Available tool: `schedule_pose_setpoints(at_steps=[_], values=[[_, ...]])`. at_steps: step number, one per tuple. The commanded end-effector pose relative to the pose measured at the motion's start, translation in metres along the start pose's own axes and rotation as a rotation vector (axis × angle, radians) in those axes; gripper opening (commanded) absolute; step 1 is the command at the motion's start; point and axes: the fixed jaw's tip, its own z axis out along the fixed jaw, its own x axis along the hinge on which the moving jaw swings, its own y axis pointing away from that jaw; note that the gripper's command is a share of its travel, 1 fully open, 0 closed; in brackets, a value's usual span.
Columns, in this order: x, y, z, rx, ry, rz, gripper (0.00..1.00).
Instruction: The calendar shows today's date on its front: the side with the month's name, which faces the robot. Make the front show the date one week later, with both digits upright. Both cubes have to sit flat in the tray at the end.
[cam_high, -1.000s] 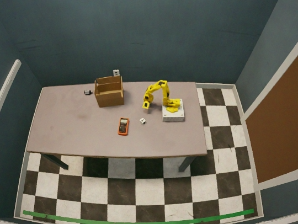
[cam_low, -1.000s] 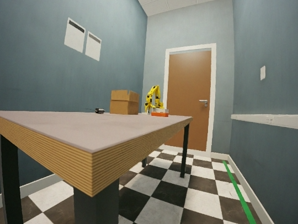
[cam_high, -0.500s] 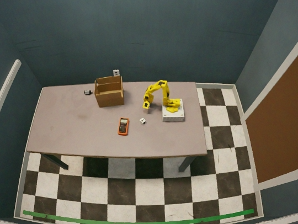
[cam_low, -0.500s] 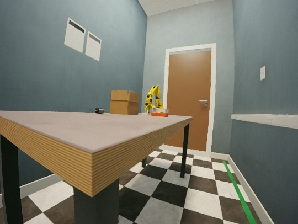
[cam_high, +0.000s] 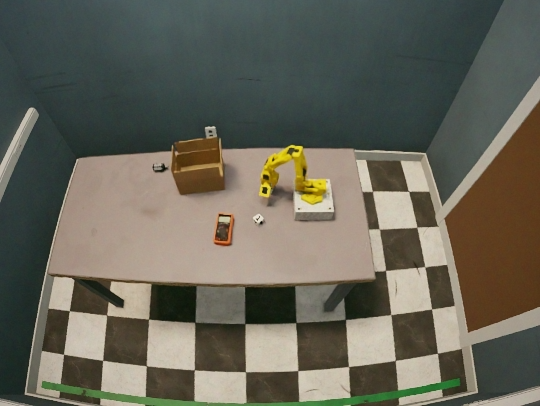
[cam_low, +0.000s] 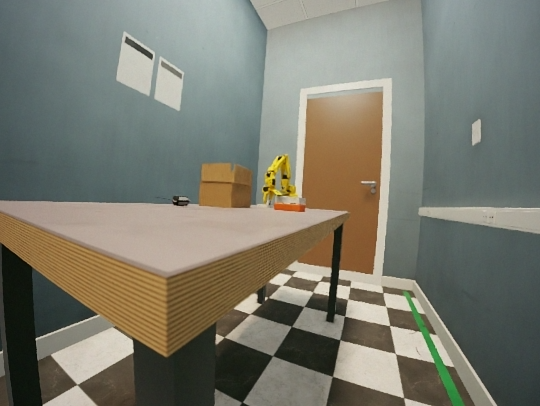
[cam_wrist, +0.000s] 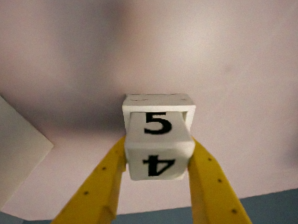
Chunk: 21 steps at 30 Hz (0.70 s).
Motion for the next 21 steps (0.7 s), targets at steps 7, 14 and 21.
schedule_pose_setpoints(at_steps=[7,14,21], values=[[0.0003,-0.0034,-0.0037,0.003,-0.001,0.014,0.0],[0.0003,-0.0037,-0.0041,0.003,-0.001,0.014,0.0],[0.0004,-0.0058,-0.0064,0.003,-0.001,0.014,0.0]])
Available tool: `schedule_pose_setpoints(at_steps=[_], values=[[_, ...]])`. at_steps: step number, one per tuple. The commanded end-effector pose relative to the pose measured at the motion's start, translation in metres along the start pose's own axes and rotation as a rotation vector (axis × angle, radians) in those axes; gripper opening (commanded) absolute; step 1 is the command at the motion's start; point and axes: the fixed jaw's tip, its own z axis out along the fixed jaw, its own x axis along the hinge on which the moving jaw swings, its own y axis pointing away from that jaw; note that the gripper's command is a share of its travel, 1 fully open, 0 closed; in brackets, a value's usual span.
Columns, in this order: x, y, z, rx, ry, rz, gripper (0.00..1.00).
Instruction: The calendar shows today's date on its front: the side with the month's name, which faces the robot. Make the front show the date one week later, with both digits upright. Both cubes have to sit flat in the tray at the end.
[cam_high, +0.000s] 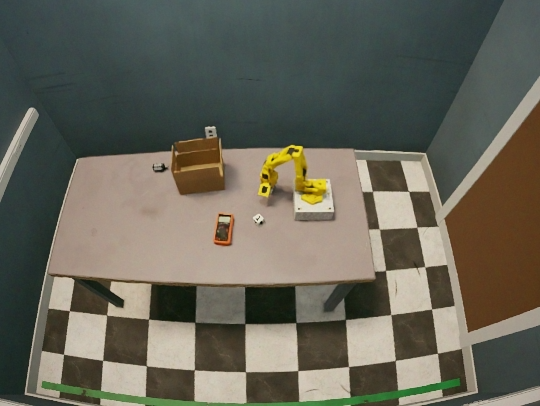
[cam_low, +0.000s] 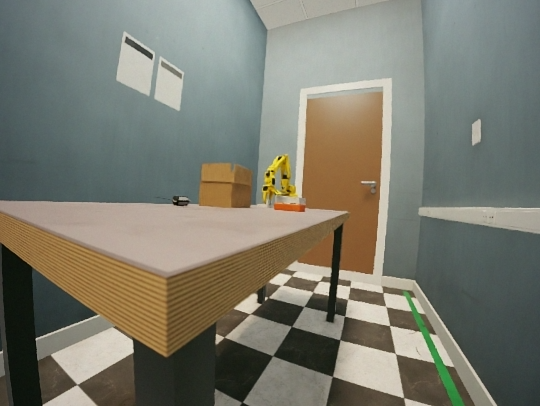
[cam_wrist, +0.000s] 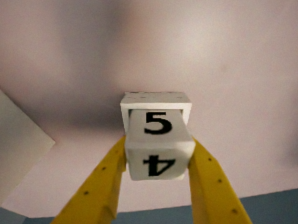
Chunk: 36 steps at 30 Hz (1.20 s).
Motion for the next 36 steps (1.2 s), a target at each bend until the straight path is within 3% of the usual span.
schedule_pose_setpoints(at_steps=[1,36], values=[[0.0003,-0.0043,-0.0036,0.014,-0.001,0.014,0.0],[0.0005,-0.0063,-0.0097,0.014,-0.001,0.014,0.0]])
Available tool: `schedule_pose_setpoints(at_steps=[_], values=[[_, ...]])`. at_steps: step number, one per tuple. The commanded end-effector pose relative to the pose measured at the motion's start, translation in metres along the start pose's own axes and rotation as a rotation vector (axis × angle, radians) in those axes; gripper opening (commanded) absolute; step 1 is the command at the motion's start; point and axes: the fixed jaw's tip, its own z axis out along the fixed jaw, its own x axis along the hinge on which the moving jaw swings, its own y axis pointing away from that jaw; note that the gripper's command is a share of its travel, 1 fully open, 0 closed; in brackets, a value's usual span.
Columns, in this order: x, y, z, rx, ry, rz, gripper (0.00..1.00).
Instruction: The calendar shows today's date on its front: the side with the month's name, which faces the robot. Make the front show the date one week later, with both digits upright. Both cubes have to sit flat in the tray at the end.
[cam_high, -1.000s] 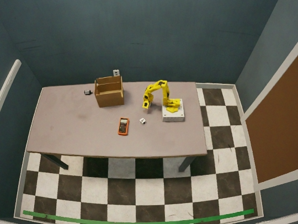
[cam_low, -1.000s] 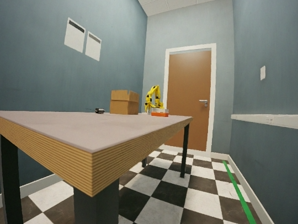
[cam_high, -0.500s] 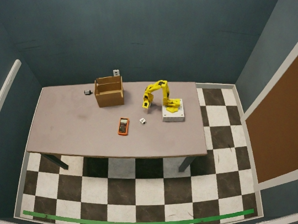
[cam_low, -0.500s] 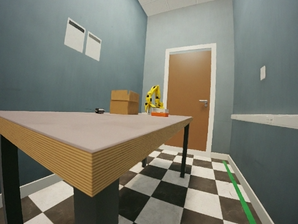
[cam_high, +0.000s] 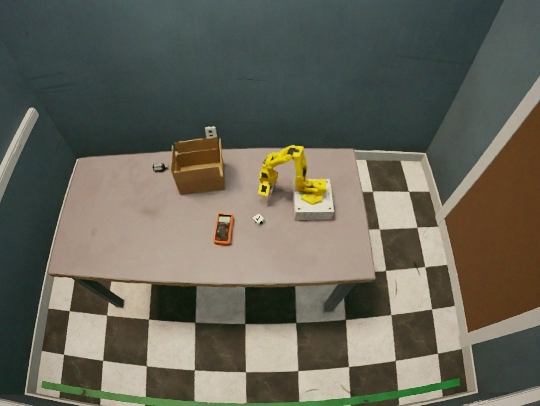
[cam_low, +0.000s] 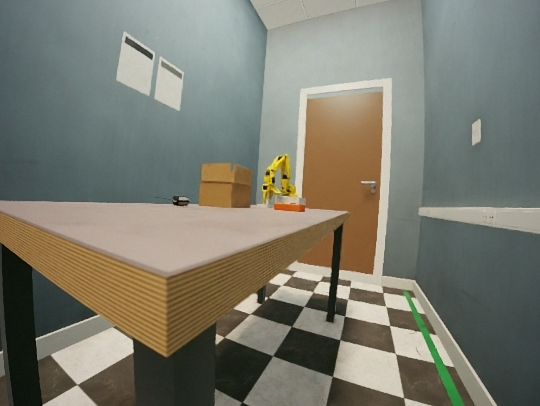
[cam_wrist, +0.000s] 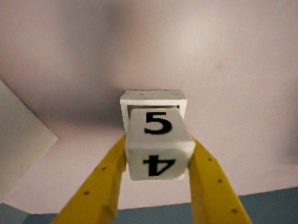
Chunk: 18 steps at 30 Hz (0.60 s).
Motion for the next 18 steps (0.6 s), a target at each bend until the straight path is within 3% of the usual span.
schedule_pose_setpoints(at_steps=[1,18], values=[[0.0004,-0.0049,-0.0047,0.024,-0.001,0.014,0.0],[0.0005,-0.005,-0.0076,0.024,-0.001,0.014,0.0]])
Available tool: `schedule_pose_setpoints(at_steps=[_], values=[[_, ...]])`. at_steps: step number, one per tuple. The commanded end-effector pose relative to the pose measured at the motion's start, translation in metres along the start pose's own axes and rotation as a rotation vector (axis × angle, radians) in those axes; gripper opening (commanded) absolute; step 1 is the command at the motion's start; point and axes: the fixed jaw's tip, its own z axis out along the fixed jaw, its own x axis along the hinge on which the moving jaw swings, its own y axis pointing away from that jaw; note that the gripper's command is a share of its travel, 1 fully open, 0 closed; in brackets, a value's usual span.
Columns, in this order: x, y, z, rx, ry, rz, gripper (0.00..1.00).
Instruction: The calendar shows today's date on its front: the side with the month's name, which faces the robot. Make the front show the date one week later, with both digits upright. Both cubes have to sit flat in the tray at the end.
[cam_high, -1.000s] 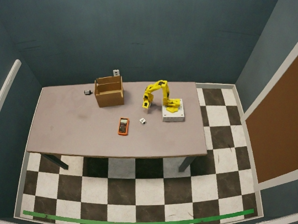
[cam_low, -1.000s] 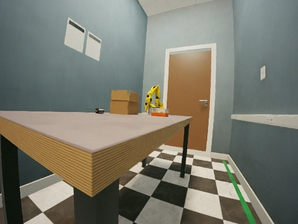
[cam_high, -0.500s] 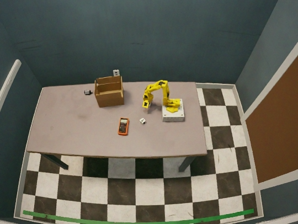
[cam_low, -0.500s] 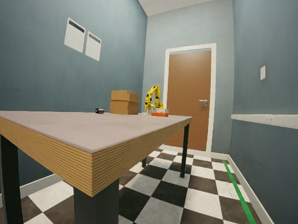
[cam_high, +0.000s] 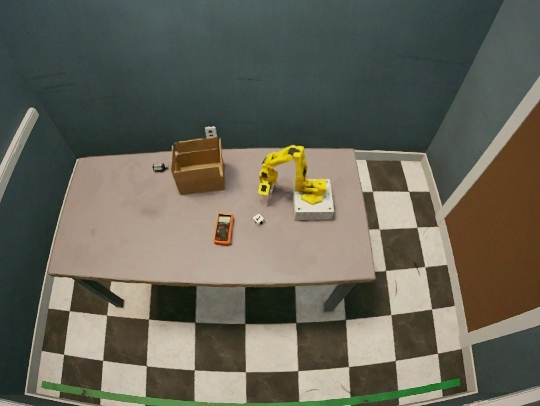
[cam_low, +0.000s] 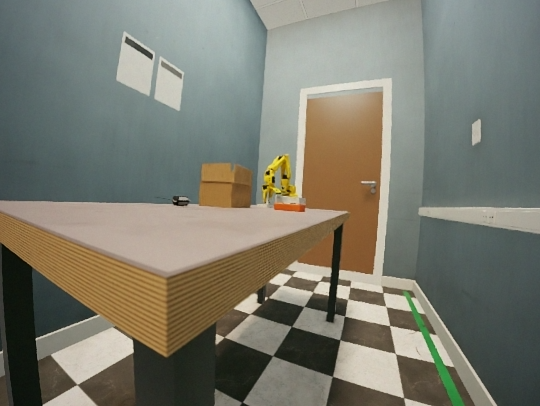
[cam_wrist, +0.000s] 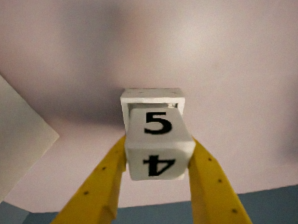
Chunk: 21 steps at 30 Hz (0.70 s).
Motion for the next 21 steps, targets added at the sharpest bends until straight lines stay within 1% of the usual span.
schedule_pose_setpoints(at_steps=[1,9,13,18,21], values=[[0.0,-0.005,-0.005,0.024,-0.001,0.014,0.0],[0.0,-0.004,-0.006,0.024,-0.001,0.014,0.0],[0.001,-0.003,-0.011,0.024,-0.001,0.014,0.0],[0.001,0.0,-0.021,0.024,-0.001,0.014,0.0],[0.001,0.001,-0.023,0.024,-0.001,0.014,0.0]])
